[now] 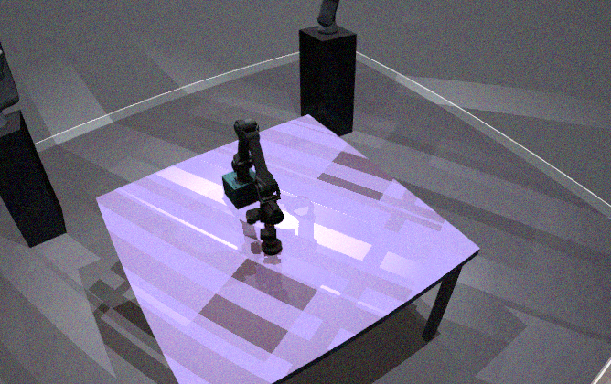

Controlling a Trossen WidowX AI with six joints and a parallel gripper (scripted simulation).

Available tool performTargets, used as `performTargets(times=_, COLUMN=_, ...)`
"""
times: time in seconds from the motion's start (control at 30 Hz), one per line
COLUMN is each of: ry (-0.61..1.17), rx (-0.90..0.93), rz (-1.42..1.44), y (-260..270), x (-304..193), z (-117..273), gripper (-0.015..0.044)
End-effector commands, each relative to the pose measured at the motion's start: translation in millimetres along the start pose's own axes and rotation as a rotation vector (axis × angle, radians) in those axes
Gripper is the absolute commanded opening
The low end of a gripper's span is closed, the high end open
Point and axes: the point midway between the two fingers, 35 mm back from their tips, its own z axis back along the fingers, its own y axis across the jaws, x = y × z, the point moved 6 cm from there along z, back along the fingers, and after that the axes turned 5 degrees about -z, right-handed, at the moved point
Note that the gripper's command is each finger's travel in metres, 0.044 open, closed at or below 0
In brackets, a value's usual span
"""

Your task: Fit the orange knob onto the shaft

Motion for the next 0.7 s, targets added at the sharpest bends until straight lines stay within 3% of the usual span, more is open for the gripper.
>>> performTargets(times=0.0, ry=0.001, rx=0.001, rz=-0.003, y=1.6, x=-1.1, z=-0.8, gripper=0.0000)
performTargets(times=0.37, ry=0.002, rx=0.002, rz=-0.012, y=3.2, x=-1.9, z=4.9, gripper=0.0000)
performTargets(times=0.67, ry=0.002, rx=0.001, rz=-0.212, y=3.6, x=-1.8, z=3.7, gripper=0.0000)
